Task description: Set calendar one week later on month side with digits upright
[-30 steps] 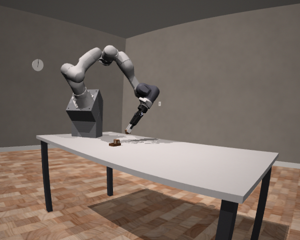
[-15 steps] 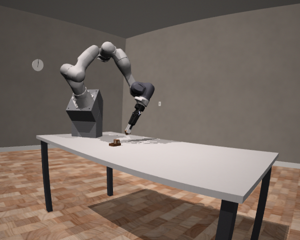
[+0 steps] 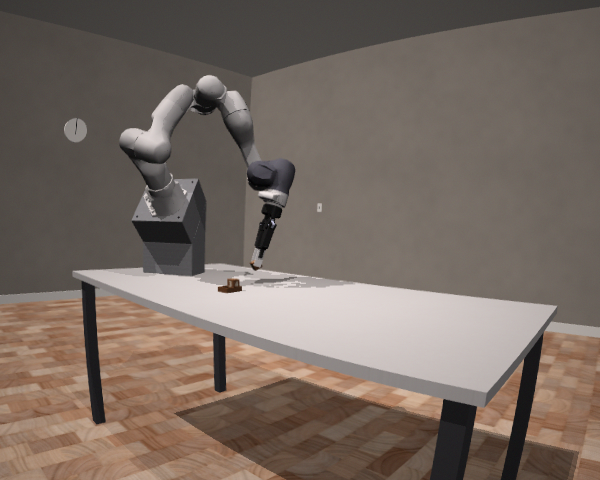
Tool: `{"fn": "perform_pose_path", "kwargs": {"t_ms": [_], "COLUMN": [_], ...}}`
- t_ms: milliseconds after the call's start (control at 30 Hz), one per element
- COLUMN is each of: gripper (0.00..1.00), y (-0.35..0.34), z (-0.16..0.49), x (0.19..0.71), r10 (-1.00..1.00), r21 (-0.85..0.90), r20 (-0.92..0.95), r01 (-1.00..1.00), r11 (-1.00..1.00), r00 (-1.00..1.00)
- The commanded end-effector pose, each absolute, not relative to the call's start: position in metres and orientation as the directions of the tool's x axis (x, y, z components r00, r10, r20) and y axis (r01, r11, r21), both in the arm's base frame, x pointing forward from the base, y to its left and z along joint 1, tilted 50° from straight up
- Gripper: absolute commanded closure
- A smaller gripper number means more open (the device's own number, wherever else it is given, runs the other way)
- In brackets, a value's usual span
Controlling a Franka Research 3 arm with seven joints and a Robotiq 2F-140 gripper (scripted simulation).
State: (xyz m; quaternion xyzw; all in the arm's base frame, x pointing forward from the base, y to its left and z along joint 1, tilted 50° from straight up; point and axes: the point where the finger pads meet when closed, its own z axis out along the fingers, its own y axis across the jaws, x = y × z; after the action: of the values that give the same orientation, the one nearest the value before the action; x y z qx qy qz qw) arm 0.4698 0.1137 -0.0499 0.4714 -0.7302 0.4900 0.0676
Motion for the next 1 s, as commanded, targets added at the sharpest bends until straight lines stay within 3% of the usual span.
{"fn": "perform_pose_path", "kwargs": {"t_ms": [0, 200, 567, 967], "gripper": [0.83, 0.83, 0.83, 0.83], "y": [0.1205, 0.1196, 0.1164, 0.1127], "z": [-0.0528, -0.0514, -0.0503, -0.0477], "x": [0.4776, 0.4739, 0.4722, 0.4692], "r10": [-0.690, -0.801, -0.826, -0.935], "r21": [-0.647, -0.645, -0.644, -0.644], "r20": [0.526, 0.425, 0.398, 0.233], "r01": [-0.760, -0.762, -0.762, -0.762], "r11": [0.056, 0.058, 0.058, 0.059], "r00": [-0.498, -0.421, -0.399, -0.269]}}
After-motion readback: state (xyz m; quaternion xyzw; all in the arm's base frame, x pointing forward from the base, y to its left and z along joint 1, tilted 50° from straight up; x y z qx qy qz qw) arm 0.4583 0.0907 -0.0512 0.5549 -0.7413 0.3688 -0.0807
